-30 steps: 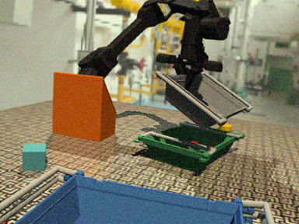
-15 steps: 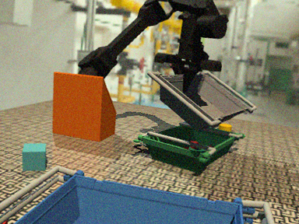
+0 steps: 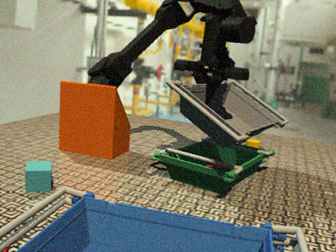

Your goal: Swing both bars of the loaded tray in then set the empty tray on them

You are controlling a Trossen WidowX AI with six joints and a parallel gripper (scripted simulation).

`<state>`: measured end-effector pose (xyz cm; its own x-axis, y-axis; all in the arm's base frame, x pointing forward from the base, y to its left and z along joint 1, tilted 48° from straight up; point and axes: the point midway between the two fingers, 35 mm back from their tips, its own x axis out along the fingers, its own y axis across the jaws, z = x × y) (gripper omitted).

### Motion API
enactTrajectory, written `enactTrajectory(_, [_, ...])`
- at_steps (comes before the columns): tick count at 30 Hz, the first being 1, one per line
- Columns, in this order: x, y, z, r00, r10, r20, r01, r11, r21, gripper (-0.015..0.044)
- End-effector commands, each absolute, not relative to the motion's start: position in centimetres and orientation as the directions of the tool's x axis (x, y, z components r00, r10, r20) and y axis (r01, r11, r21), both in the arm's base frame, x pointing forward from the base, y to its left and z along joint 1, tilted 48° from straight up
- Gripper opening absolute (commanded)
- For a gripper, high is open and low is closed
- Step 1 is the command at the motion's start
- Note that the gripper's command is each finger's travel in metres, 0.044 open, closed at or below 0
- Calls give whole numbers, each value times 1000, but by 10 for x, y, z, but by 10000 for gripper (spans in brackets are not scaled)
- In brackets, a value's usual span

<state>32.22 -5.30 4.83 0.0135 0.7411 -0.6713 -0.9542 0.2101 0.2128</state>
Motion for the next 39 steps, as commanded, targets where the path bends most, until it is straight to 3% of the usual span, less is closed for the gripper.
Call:
enactTrajectory(1, [326,-61,54,50,737,-674,-953,237,188,0])
enactTrajectory(39, [327,-40,33,51,736,-675,-953,238,188,0])
